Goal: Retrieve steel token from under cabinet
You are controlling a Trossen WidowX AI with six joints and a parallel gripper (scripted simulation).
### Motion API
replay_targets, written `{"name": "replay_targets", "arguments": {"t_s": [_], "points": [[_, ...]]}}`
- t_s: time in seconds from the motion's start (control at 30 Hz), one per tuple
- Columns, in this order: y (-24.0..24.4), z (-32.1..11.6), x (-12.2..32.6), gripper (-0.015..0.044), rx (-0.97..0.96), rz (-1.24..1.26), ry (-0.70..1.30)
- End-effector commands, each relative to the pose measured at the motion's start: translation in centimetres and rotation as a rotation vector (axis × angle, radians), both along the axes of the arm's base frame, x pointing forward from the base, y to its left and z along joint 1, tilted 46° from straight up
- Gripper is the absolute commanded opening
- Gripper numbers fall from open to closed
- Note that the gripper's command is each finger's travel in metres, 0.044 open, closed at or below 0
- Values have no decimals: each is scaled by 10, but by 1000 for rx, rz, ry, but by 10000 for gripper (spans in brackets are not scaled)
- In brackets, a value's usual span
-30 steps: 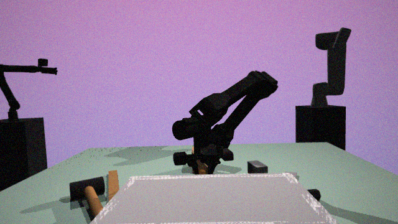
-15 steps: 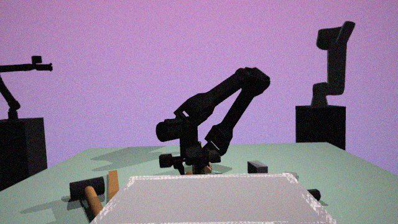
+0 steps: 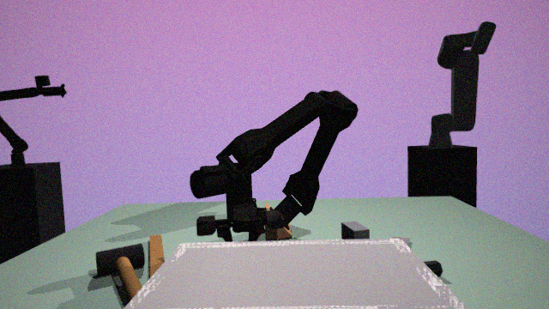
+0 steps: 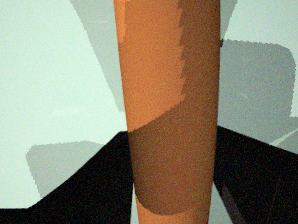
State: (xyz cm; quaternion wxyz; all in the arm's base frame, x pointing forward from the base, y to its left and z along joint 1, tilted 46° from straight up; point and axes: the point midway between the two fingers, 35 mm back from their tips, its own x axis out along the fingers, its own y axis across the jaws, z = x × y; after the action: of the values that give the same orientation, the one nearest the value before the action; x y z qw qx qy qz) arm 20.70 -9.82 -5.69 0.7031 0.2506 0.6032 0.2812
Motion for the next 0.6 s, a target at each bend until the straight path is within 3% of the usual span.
{"name": "replay_targets", "arguments": {"t_s": [0.0,0.57], "points": [[-11,-8,5,0,-1,-7,-8],[-14,-9,24,0,-2,-6,-10]]}}
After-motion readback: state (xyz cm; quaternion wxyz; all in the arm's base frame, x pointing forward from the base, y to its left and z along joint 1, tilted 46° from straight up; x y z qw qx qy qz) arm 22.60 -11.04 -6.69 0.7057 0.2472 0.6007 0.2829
